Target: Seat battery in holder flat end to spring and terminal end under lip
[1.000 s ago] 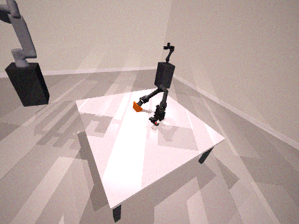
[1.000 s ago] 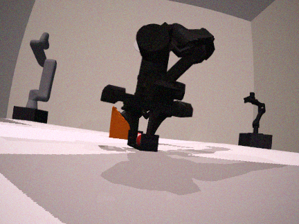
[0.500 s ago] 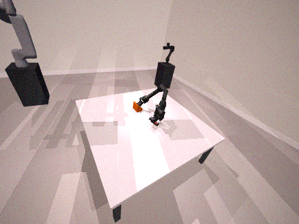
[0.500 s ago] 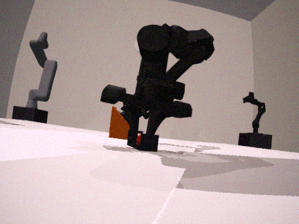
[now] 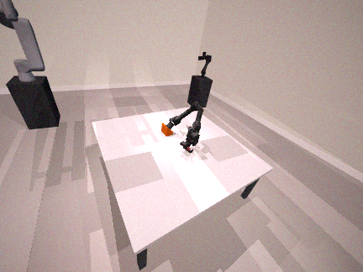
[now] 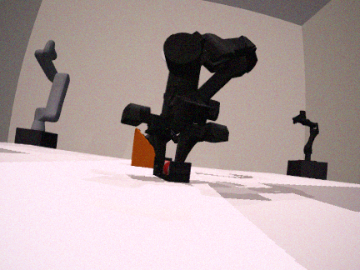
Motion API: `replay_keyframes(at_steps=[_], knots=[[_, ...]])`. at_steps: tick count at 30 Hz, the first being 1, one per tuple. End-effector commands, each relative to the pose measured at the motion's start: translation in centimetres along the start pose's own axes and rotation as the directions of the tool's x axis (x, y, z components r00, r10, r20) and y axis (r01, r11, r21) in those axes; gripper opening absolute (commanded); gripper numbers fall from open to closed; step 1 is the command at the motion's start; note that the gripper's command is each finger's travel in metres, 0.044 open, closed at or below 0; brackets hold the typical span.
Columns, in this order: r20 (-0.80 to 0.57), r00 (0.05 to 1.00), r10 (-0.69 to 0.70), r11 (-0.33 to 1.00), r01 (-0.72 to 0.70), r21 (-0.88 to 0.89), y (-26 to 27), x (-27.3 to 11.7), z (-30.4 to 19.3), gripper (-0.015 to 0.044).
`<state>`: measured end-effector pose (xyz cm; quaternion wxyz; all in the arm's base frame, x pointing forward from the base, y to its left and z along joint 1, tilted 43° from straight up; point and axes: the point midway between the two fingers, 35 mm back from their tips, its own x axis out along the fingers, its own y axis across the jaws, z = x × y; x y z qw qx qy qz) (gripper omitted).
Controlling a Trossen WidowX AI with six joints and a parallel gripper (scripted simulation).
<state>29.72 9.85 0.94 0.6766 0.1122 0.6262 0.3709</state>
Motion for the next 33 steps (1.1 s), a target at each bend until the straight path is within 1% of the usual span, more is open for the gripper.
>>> replay_keyframes(at_steps=[1,17,21,33], knots=[[0.001,1.000,0.001,1.000,-0.001,0.002,0.0,0.0,-0.2,0.0080],[0.003,1.000,-0.002,1.000,0.002,0.003,0.1,0.0,-0.2,0.0080],[0.003,1.000,-0.002,1.000,0.002,0.003,0.1,0.0,-0.2,0.0182],[0.004,1.000,-0.002,1.000,0.002,-0.002,-0.1,-1.5,-0.1,0.0182]])
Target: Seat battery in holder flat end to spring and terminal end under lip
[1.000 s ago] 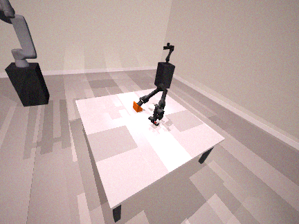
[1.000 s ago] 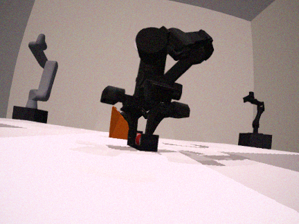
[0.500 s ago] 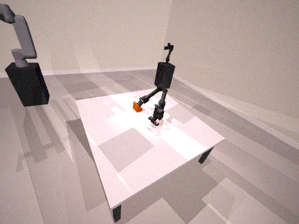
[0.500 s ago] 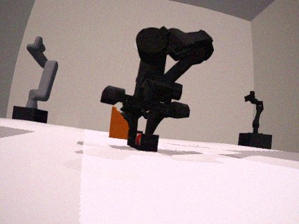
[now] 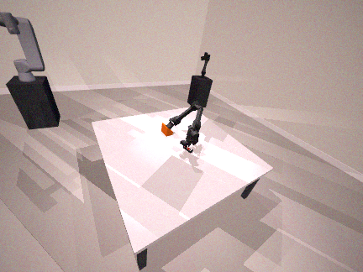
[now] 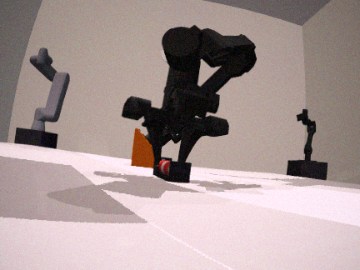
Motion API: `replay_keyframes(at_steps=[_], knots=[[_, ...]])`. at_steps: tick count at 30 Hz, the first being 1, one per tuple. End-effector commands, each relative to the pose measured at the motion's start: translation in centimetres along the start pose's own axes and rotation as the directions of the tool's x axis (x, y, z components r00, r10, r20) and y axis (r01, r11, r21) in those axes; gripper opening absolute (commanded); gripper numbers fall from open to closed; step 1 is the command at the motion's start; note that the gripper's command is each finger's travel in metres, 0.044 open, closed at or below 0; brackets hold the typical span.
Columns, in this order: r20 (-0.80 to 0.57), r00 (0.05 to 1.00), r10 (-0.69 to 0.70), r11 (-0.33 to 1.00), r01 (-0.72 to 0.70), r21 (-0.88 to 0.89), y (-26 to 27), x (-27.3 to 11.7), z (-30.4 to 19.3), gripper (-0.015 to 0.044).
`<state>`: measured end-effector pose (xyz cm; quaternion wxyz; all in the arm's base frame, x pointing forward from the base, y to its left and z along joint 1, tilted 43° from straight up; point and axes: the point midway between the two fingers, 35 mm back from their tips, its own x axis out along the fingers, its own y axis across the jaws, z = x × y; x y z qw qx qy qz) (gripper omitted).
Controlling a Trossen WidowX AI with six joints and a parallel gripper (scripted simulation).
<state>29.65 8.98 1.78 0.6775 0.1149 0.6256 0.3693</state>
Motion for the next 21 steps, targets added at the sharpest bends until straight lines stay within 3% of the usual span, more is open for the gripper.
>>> replay_keyframes(at_steps=[1,10,21], knots=[[0.000,1.000,0.000,1.000,0.000,0.000,0.0,-0.1,0.0,0.0208],[-0.002,1.000,-0.005,1.000,0.005,-0.006,-0.5,-7.2,0.4,0.0440],[-0.002,1.000,-0.005,1.000,0.005,-0.007,-0.7,-7.8,0.5,0.0440]])
